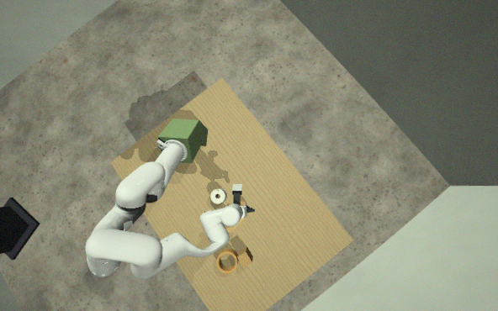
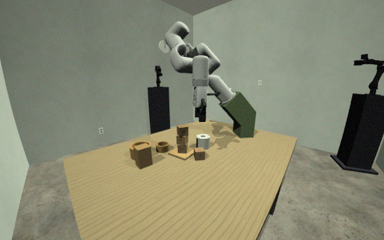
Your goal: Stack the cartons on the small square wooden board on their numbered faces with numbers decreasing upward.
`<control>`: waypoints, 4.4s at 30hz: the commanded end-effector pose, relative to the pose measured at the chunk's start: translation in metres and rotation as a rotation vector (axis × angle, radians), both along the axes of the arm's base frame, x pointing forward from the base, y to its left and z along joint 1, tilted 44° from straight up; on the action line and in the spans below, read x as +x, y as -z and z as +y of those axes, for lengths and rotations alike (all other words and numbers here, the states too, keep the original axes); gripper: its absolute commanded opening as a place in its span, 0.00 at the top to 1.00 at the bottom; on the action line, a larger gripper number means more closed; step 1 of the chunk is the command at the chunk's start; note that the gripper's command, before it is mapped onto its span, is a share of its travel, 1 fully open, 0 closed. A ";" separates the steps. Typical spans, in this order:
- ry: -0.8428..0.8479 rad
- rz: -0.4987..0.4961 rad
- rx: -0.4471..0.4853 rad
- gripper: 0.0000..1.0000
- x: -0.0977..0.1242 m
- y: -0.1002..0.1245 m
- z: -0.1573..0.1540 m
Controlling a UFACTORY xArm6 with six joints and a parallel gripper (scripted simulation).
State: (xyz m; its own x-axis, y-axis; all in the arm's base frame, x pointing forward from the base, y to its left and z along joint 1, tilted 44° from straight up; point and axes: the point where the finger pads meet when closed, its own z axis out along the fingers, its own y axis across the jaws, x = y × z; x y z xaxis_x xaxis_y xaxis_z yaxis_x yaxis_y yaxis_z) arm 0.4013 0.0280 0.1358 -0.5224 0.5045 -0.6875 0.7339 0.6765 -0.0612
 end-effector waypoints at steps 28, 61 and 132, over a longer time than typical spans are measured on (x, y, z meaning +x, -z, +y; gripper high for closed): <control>-0.001 -0.005 -0.001 0.00 0.010 0.012 -0.009; -0.001 -0.003 0.000 0.00 0.026 0.038 -0.029; -0.001 -0.002 0.001 0.00 0.068 0.110 -0.081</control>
State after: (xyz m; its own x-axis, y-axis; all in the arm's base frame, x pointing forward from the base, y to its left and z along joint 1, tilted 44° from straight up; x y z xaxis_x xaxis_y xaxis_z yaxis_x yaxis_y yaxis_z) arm 0.4654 -0.0506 0.0302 -0.5226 0.5051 -0.6868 0.7340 0.6765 -0.0610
